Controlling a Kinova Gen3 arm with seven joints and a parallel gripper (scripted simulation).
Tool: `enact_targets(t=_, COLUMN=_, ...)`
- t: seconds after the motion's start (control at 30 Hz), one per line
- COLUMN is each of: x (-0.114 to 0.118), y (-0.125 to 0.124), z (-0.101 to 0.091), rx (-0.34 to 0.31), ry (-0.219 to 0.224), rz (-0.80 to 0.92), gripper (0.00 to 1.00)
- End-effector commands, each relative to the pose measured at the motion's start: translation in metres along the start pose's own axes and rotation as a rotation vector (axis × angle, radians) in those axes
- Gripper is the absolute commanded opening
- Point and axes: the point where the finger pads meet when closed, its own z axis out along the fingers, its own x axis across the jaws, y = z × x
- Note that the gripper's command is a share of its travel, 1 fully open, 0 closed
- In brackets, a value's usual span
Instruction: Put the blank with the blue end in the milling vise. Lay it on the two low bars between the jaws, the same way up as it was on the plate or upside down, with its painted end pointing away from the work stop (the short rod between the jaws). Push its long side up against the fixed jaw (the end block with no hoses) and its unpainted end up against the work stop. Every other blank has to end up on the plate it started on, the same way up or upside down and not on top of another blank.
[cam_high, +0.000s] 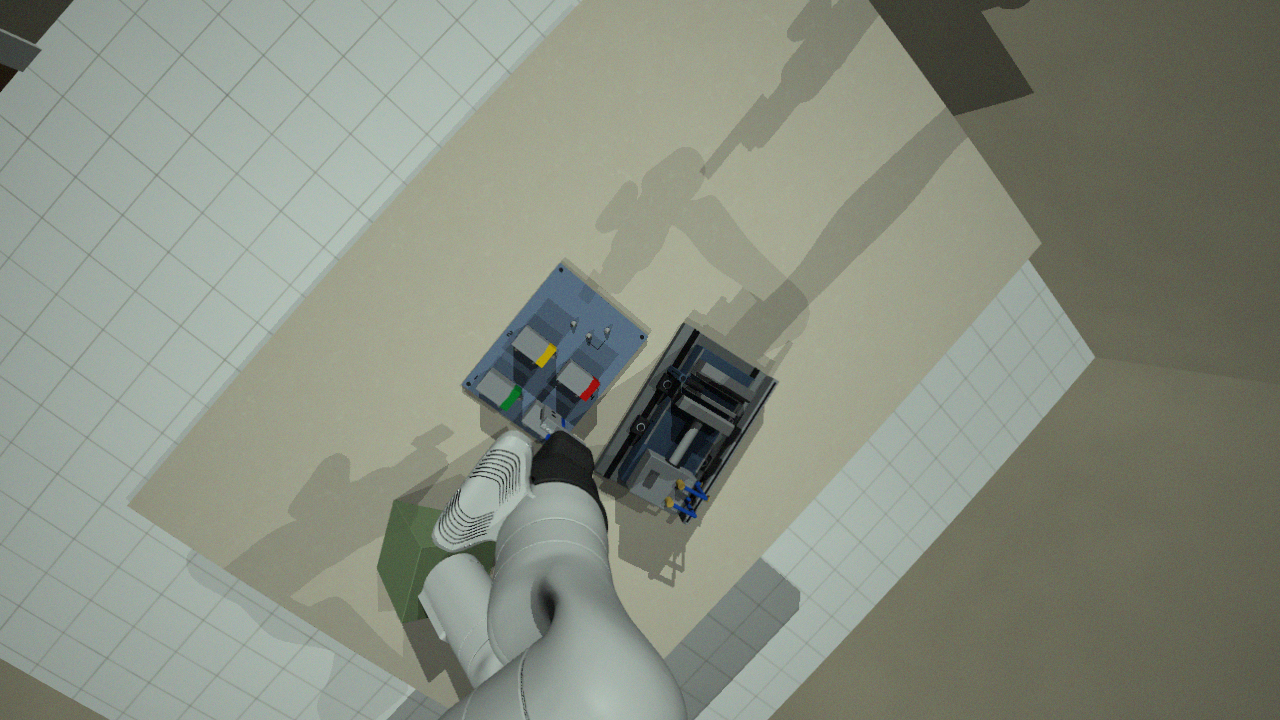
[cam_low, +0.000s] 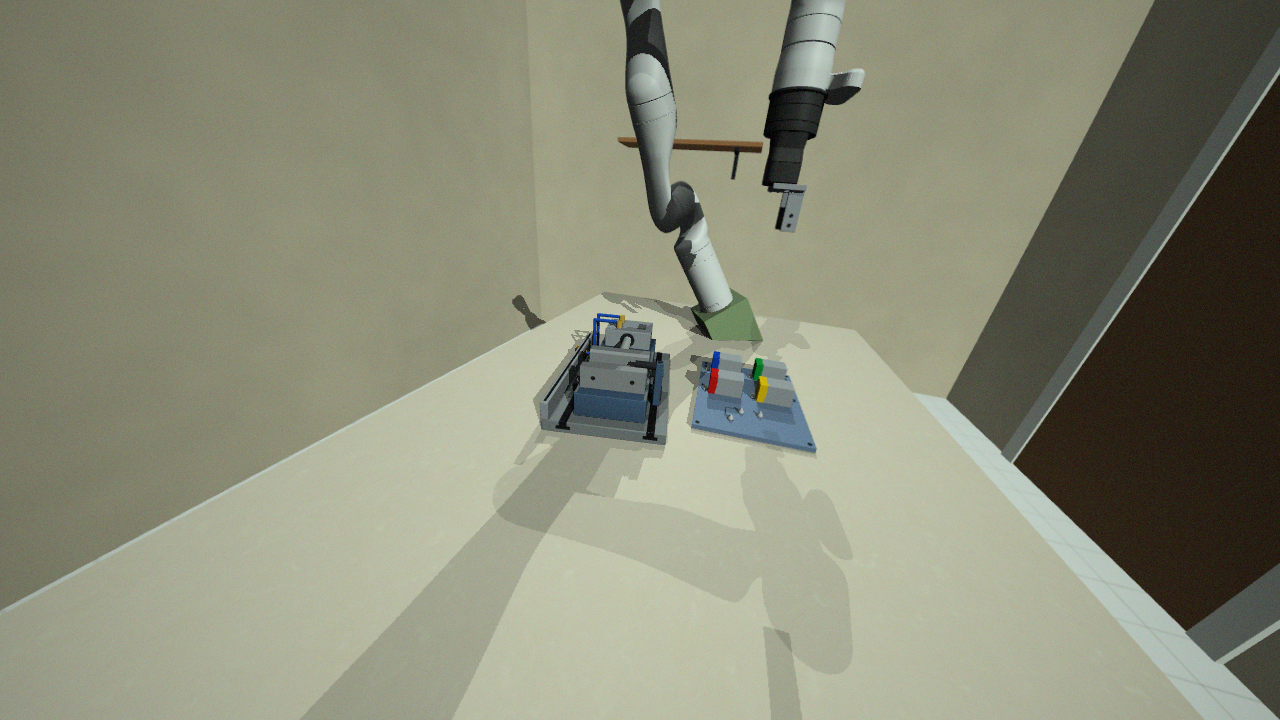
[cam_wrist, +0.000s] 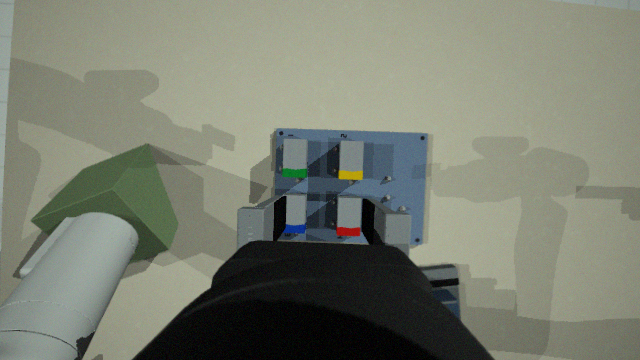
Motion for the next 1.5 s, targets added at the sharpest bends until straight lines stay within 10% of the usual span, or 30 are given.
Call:
enact_targets(t=0.0, x=0.0, y=0.0, z=-0.001, rx=0.001, ry=0.001, rz=0.0, gripper=1.0)
enact_targets(t=0.4, x=0.0, y=0.0, z=-0.001, rx=0.001, ry=0.001, rz=0.0, gripper=1.0)
enact_targets(t=1.47, x=-0.024, y=0.02, z=0.091, rx=0.002, ry=0.003, rz=0.001, gripper=1.0)
